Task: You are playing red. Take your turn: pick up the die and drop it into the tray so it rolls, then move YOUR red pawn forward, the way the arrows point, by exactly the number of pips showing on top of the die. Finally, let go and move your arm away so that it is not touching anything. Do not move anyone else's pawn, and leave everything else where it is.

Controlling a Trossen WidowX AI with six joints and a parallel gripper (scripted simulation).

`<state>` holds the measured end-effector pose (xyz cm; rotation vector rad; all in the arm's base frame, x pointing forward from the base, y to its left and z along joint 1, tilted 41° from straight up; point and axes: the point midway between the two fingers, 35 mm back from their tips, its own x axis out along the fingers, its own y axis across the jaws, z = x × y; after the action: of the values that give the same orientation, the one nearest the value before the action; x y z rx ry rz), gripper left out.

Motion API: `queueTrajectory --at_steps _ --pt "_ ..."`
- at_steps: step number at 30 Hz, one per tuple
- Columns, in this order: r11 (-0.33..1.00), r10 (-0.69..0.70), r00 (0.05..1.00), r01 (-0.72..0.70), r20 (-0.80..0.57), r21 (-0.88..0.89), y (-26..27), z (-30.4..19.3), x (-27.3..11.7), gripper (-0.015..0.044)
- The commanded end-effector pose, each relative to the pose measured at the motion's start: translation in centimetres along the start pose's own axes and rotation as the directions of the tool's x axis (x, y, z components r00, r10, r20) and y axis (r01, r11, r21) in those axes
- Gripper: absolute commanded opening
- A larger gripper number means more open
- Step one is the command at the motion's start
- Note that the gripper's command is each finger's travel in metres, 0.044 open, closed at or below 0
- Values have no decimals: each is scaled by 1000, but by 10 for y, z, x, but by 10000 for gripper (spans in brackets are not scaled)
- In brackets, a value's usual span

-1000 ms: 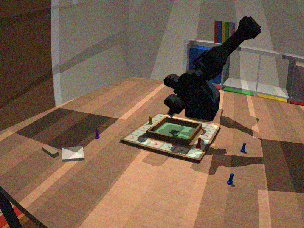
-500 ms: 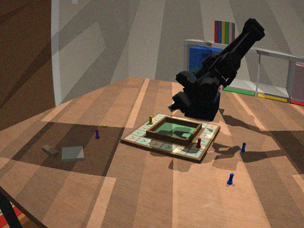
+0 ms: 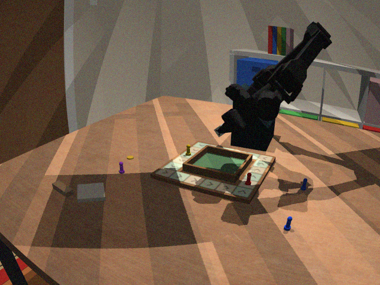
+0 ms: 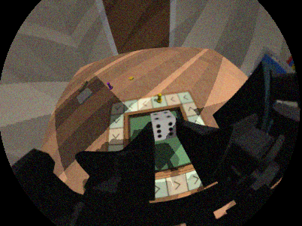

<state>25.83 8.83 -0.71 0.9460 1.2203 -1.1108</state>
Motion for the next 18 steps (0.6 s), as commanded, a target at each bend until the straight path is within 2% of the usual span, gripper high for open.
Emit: queueTrajectory --at_steps 1,13,18 --pt "1000 5 1000 -5 4 7 2 1 -2 0" --pt "1000 1 1000 -1 0 0 0 0 -1 0" --pt "1000 1 1000 -1 0 0 0 0 -1 131"
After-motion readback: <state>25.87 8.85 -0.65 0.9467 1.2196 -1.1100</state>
